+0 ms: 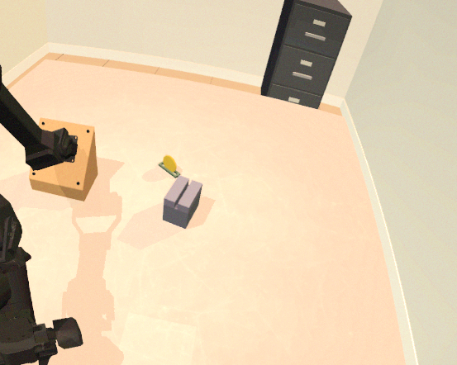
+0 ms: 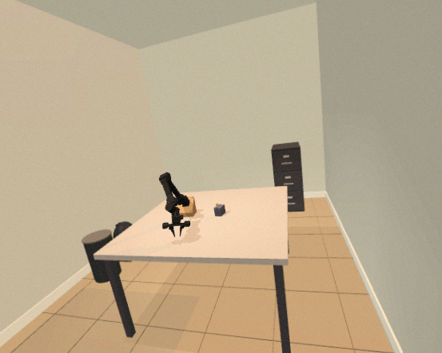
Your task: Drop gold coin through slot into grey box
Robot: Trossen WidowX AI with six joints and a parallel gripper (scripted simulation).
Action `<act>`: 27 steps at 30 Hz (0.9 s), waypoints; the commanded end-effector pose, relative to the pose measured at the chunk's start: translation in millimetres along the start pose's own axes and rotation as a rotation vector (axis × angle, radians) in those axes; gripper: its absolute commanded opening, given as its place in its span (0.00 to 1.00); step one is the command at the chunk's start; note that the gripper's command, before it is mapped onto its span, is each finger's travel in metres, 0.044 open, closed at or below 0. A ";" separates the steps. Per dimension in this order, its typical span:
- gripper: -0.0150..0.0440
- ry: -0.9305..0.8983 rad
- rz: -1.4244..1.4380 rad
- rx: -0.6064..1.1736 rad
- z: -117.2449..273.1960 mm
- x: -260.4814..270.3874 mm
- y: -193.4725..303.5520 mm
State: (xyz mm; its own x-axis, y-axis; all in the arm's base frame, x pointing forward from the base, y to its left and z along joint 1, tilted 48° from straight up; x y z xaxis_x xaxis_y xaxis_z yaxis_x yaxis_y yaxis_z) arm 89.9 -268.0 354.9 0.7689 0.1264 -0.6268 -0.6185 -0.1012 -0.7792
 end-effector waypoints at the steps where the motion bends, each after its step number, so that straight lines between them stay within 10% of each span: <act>1: 0.53 -0.182 -0.088 0.046 -11.1 50.4 -8.3; 13: 0.53 -0.647 -0.213 0.334 27.4 220.9 -27.1; 27: 0.53 -0.801 -0.021 0.750 182.8 375.4 7.0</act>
State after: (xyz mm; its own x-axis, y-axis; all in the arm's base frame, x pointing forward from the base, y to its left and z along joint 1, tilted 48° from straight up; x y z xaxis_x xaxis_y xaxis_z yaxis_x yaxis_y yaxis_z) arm 340.9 -80.0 138.2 0.6334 0.7518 -0.1832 -0.7204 0.4865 -0.4943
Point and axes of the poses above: the point midway between the two fingers, 35 mm back from their tips, its own z axis back along the fingers, its own x axis across the jaws, y = z × x, the point moved 8 cm from there along z, back along the fingers, and after that the axes turned 9 degrees about z, right-handed, at the moved point
